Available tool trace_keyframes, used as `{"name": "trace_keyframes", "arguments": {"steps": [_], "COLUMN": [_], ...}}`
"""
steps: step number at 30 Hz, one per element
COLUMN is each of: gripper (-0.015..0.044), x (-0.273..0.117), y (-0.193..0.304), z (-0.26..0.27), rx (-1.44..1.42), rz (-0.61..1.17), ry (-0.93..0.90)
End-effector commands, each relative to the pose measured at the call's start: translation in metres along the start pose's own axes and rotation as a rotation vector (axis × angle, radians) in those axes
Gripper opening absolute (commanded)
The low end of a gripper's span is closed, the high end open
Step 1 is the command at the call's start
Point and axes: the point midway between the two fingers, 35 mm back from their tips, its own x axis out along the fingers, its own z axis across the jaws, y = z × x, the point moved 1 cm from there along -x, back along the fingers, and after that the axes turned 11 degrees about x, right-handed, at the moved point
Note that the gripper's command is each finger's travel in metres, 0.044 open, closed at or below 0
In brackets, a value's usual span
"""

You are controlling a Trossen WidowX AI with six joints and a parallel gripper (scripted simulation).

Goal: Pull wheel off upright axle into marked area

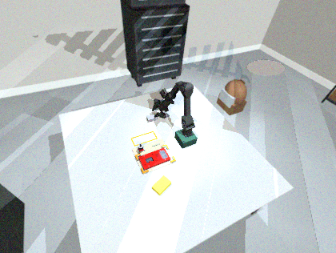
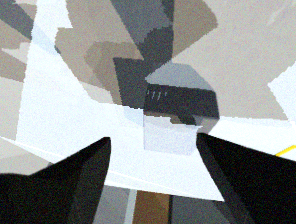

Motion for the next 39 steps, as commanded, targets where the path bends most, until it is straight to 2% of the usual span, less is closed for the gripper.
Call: {"name": "trace_keyframes", "arguments": {"steps": [1,8,14,21,28,39], "gripper": [0.03,0.03,0.03,0.03,0.03,0.03], "x": [0.026,0.053,0.062,0.051,0.025,0.024], "y": [0.041,0.102,0.146,0.185,0.203,0.206], "z": [-0.026,-0.086,-0.151,-0.236,-0.313,-0.321], "rx": [-0.18,-0.489,-0.782,-1.143,-1.489,-1.522], "rz": [-0.083,-0.2,-0.291,-0.372,-0.443,-0.45], "ry": [0.122,0.295,0.424,0.536,0.623,0.63]}}
